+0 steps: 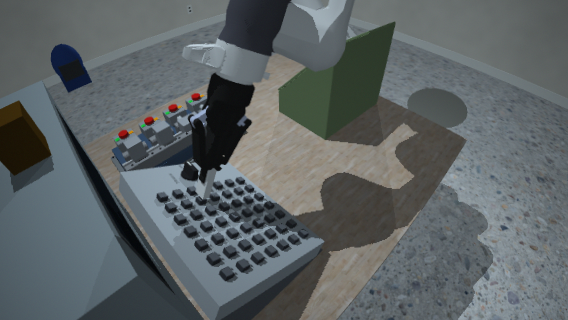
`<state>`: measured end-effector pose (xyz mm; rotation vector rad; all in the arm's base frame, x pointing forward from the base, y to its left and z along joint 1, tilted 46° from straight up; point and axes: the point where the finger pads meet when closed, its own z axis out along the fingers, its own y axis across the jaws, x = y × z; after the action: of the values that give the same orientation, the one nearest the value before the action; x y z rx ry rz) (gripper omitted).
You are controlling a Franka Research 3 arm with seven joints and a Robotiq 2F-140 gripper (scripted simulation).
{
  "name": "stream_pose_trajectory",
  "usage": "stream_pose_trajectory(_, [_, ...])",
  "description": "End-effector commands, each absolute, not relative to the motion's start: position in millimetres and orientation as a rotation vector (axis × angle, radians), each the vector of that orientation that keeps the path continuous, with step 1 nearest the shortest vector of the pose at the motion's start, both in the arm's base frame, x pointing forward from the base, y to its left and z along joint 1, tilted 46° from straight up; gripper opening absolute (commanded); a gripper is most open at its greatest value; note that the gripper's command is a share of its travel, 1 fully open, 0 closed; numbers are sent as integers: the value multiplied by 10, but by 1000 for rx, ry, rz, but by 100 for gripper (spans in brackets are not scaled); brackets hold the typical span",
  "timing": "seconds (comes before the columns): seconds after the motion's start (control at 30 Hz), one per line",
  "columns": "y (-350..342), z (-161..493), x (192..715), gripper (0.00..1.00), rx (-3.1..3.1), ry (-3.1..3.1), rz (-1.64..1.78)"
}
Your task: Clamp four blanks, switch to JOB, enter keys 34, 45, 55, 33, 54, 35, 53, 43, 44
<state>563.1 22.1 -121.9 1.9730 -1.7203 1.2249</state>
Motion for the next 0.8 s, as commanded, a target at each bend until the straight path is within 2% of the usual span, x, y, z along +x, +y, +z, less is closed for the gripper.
stream_pose_trajectory(0.0, [225, -1228, 5637, 0, 1980, -1710, 1223])
stream_pose_trajectory(0.77, [175, -1274, 5669, 0, 1980, -1710, 1223])
